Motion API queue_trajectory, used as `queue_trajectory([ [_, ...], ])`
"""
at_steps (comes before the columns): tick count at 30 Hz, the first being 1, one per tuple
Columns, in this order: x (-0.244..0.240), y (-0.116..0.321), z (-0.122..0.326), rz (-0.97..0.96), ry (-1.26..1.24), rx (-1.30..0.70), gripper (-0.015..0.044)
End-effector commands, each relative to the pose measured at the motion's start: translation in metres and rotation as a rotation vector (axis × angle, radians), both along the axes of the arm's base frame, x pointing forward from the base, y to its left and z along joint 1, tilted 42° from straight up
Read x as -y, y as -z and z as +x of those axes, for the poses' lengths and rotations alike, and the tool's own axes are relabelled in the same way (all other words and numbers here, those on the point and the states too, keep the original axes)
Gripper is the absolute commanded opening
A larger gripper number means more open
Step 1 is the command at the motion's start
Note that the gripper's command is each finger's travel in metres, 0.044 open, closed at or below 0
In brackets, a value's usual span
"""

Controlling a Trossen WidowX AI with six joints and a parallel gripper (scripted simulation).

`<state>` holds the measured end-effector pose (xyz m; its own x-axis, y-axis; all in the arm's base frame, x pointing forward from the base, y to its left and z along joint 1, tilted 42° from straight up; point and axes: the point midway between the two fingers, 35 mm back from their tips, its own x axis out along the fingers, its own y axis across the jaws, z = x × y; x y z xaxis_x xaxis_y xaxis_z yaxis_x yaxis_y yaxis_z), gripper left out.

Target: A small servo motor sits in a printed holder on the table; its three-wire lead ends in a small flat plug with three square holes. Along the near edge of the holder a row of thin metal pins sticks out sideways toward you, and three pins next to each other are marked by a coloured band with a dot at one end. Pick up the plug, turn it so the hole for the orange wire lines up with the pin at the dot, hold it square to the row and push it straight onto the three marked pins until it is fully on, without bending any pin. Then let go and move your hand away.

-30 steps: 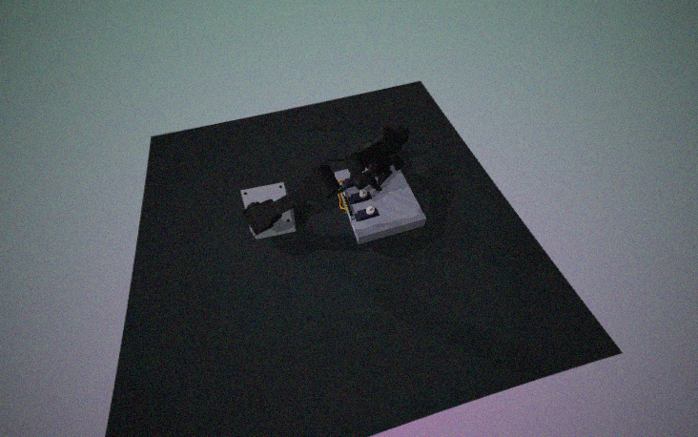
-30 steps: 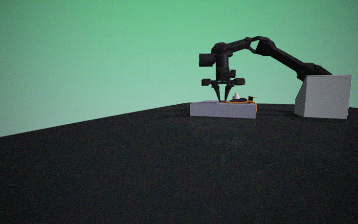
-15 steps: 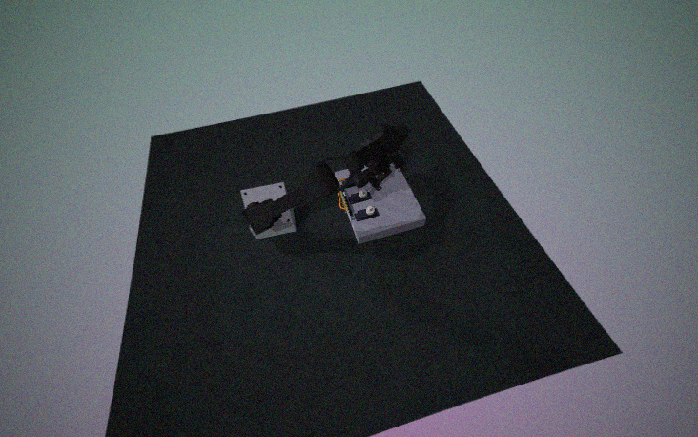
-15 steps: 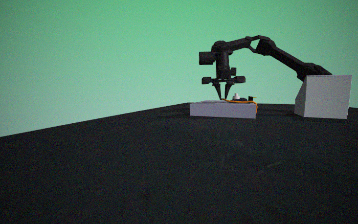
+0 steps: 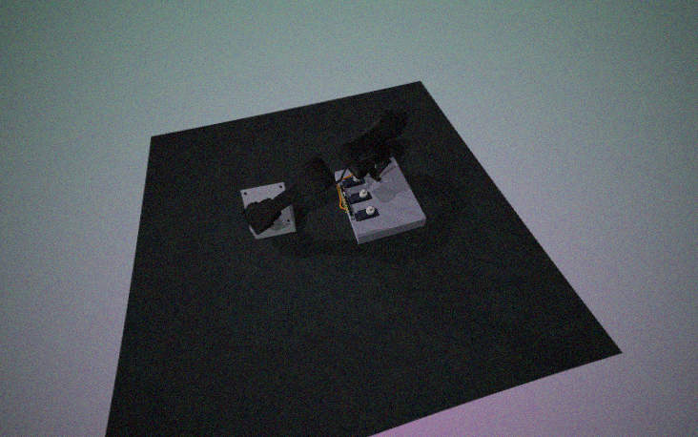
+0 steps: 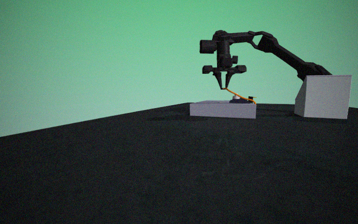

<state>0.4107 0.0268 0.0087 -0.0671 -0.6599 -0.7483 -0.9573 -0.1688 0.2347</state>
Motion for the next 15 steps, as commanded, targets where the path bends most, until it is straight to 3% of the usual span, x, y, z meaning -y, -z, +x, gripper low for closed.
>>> queue_trajectory([
  [1, -0.007, -0.004, -0.011, 0.01, -0.063, -0.052, 0.0],
  [15, -0.017, -0.011, -0.058, 0.036, -0.307, -0.267, 0.0],
])
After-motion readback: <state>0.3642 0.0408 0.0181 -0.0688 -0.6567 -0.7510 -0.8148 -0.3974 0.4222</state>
